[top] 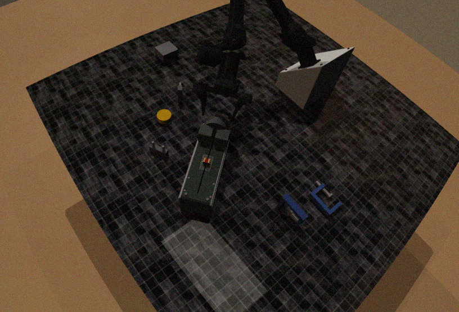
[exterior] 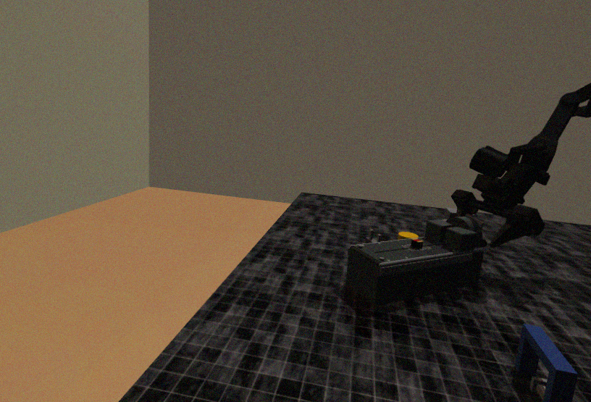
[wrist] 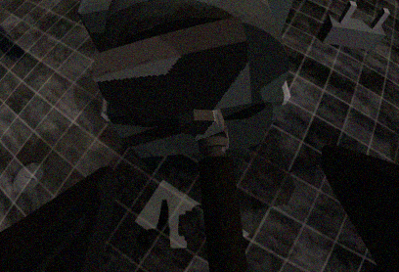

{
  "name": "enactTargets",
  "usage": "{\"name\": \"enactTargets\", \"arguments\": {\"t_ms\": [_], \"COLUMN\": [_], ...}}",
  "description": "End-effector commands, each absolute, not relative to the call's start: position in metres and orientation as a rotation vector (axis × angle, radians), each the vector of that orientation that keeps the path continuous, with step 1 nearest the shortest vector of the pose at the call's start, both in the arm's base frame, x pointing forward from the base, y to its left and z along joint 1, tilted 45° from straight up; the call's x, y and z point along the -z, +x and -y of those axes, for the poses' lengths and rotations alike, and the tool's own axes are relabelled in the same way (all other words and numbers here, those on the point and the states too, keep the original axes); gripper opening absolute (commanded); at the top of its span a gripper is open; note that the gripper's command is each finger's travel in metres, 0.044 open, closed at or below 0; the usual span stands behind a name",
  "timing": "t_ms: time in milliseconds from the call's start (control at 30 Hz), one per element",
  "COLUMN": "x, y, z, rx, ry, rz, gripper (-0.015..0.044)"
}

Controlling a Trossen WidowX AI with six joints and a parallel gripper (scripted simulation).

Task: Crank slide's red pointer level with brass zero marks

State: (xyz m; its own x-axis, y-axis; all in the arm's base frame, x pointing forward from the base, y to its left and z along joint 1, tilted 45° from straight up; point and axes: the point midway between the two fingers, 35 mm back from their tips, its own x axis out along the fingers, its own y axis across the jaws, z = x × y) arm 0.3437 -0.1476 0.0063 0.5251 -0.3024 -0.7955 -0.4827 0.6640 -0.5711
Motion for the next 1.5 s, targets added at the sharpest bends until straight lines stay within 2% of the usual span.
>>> {"name": "enactTargets", "arguments": {"t_ms": [0,700,1267,1467], "x": [-0.002,0.021,0.021,0.021], "y": [0.343,0.337,0.337,0.337], "z": [0.152,0.174,0.174,0.174], "rx": [-0.131,-0.130,-0.130,-0.130], "ry": [-0.882,-0.884,-0.884,-0.884], "rz": [-1.047,-1.047,-1.047,-1.047], "gripper": [0.0440,0.0440,0.0000,0.0000]}}
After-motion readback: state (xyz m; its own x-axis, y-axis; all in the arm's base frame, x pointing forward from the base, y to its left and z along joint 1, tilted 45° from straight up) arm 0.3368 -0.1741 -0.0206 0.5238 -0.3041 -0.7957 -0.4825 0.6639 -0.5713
